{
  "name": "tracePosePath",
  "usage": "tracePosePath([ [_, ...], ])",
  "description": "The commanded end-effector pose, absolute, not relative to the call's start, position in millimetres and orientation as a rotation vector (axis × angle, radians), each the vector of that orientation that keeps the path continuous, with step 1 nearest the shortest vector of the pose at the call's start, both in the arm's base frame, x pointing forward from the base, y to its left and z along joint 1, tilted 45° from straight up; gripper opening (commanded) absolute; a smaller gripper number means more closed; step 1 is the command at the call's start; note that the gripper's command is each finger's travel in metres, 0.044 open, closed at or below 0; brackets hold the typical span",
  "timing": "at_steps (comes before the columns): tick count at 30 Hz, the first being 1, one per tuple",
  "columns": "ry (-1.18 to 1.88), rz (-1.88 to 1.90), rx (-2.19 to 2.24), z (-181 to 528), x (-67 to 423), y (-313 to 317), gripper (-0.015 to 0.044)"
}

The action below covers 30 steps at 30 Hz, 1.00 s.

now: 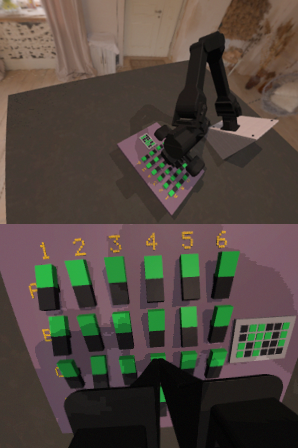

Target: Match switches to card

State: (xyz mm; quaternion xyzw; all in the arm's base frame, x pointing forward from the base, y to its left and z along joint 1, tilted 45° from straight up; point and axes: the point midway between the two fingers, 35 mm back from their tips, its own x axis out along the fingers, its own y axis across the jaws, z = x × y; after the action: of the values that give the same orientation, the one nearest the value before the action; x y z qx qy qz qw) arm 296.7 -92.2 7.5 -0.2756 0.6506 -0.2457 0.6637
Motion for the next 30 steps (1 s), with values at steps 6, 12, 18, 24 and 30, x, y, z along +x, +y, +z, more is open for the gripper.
tracePosePath([
  [6, 1.470, -0.557, -0.629, 7, 297, -94, 0.0000],
  [12, 1.470, -0.557, -0.630, 6, 297, -94, 0.0000],
  [18, 1.470, -0.557, -0.630, 6, 297, -95, 0.0000],
  [24, 1.466, -0.553, -0.623, 13, 297, -87, 0.0000],
  [30, 1.447, -0.544, -0.632, 52, 292, -50, 0.0000],
])
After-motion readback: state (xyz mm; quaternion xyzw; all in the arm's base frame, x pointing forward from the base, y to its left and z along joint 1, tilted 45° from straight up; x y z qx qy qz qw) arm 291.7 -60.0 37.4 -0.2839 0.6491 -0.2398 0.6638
